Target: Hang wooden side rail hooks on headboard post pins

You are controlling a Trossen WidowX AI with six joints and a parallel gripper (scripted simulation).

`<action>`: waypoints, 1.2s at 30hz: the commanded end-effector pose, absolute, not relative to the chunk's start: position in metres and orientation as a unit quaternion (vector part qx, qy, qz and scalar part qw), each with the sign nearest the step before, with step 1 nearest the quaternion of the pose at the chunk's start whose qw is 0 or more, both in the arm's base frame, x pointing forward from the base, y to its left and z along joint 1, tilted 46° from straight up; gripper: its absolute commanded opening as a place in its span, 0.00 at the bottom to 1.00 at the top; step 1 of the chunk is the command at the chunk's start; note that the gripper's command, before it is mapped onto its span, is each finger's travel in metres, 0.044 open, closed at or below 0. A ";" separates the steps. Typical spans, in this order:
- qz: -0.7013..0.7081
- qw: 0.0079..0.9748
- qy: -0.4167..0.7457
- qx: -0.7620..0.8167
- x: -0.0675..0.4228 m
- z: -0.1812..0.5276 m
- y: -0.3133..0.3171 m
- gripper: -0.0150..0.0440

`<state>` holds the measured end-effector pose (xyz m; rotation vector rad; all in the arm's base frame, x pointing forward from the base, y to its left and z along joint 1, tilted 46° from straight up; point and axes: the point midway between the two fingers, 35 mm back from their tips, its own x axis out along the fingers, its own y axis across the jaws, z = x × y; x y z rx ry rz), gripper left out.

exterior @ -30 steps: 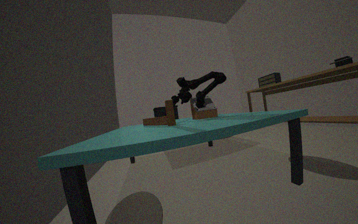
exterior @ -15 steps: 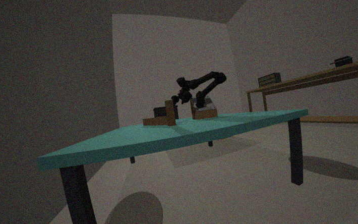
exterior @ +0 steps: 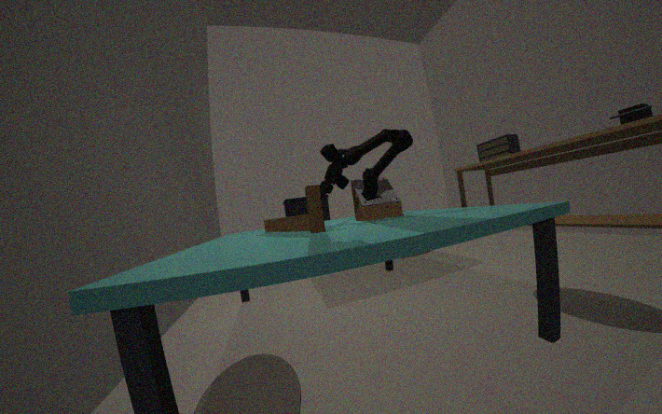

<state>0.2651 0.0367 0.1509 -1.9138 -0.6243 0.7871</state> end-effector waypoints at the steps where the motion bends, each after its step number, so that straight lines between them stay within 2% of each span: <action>1: 0.344 0.588 -0.178 -0.710 0.278 0.141 0.012 1.00; 9: 0.397 0.730 -0.138 -0.538 0.286 0.137 0.014 1.00; 18: 0.467 0.858 -0.040 -0.211 0.297 0.125 0.012 1.00; 26: 0.508 0.857 0.049 0.072 0.298 0.118 0.011 1.00; 36: 0.511 0.853 0.056 0.094 0.298 0.117 0.011 1.00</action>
